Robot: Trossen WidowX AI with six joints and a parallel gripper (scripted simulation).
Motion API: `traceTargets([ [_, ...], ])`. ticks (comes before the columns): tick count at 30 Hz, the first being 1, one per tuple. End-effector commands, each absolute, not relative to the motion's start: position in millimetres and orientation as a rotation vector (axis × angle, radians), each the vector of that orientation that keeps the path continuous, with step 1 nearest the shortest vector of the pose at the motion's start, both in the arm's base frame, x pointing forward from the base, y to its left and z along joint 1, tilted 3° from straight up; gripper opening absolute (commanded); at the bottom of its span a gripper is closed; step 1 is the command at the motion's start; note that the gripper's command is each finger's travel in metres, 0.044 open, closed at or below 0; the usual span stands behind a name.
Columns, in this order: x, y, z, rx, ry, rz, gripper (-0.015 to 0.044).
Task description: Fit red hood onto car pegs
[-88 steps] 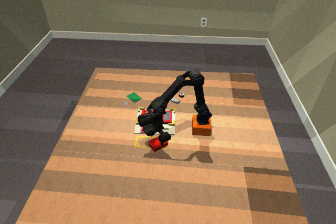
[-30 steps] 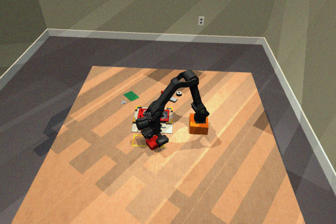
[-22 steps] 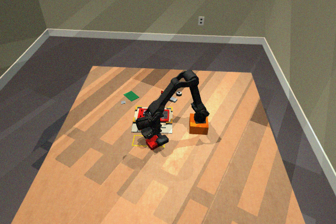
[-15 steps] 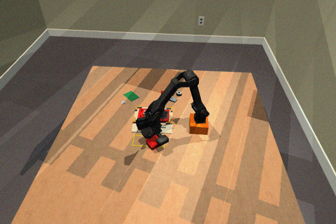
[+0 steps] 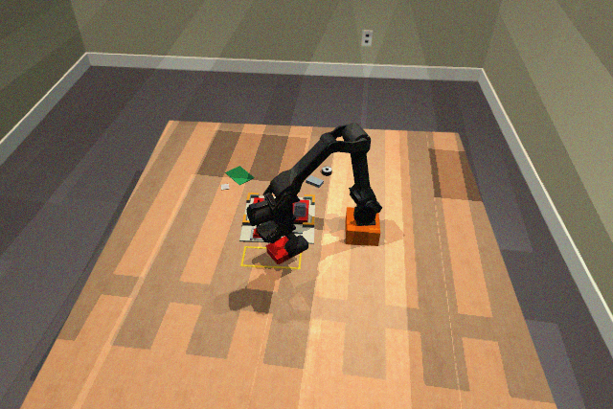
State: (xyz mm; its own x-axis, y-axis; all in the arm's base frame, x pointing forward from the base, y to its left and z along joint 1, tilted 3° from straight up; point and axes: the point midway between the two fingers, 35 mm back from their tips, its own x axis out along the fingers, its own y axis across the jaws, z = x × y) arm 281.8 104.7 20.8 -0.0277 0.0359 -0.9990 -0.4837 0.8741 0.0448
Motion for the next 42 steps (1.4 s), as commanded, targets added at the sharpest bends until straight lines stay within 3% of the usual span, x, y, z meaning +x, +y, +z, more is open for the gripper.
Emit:
traceTargets([
  [1,285,104,45,-0.366,1.538,0.434,0.0000],
  [16,286,100,67,-0.355,1.548,0.422,0.0000],
  [42,325,-36,66,-0.048,1.580,0.093,0.0000],
])
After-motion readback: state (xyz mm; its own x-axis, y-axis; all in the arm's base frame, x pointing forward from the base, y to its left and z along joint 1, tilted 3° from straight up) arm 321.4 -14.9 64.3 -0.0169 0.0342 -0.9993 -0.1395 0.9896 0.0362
